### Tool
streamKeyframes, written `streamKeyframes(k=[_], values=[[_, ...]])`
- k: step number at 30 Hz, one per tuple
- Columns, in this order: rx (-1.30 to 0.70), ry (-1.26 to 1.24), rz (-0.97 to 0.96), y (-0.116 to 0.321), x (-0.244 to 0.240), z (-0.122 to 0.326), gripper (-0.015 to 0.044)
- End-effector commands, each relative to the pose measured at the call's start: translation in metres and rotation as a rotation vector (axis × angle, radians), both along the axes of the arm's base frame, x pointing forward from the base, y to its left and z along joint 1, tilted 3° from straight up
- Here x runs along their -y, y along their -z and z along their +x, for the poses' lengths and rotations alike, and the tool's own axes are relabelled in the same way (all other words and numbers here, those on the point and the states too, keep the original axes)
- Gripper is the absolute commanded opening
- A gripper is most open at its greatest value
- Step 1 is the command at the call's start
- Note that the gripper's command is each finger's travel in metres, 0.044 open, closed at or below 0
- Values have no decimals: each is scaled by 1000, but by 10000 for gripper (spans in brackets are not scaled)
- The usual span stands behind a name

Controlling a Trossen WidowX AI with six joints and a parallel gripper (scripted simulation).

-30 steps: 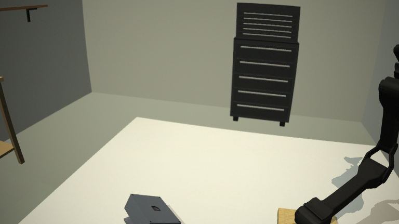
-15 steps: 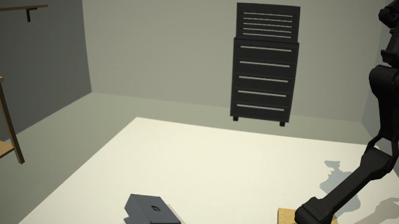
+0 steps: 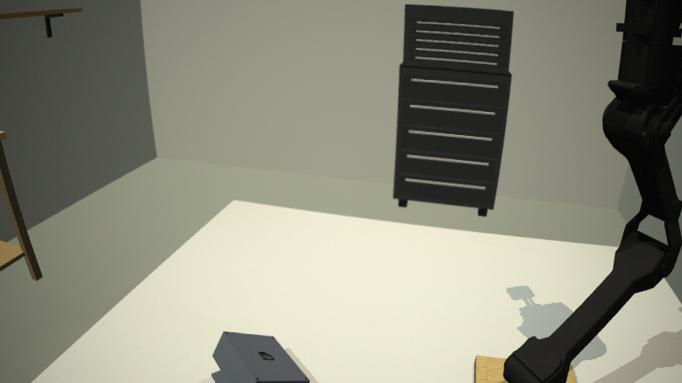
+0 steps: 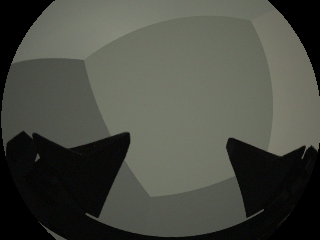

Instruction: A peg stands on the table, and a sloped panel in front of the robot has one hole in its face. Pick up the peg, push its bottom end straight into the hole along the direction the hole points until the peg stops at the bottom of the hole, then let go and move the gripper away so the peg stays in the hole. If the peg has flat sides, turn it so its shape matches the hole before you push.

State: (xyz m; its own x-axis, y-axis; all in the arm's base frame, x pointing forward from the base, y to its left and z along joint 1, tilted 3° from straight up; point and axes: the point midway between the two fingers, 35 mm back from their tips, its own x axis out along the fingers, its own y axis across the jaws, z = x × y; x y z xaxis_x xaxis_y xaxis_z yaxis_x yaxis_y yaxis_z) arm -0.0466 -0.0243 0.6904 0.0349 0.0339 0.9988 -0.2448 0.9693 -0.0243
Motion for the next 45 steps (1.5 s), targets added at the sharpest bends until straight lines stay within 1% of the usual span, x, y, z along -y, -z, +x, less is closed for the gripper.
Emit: streamKeyframes(k=[1, 8, 14, 22, 28, 34, 45], values=[[-125, -25, -71, 2, -26, 45, 440], [-342, -53, -172, 16, -66, 118, 440], [-429, -134, -229, 31, -94, 159, 440], [-669, -163, -307, 66, -126, 226, 440], [-881, -182, -366, 106, -150, 277, 440], [-1133, -164, -378, 171, -164, 332, 440], [-1507, -161, -451, 265, -183, 384, 440]])
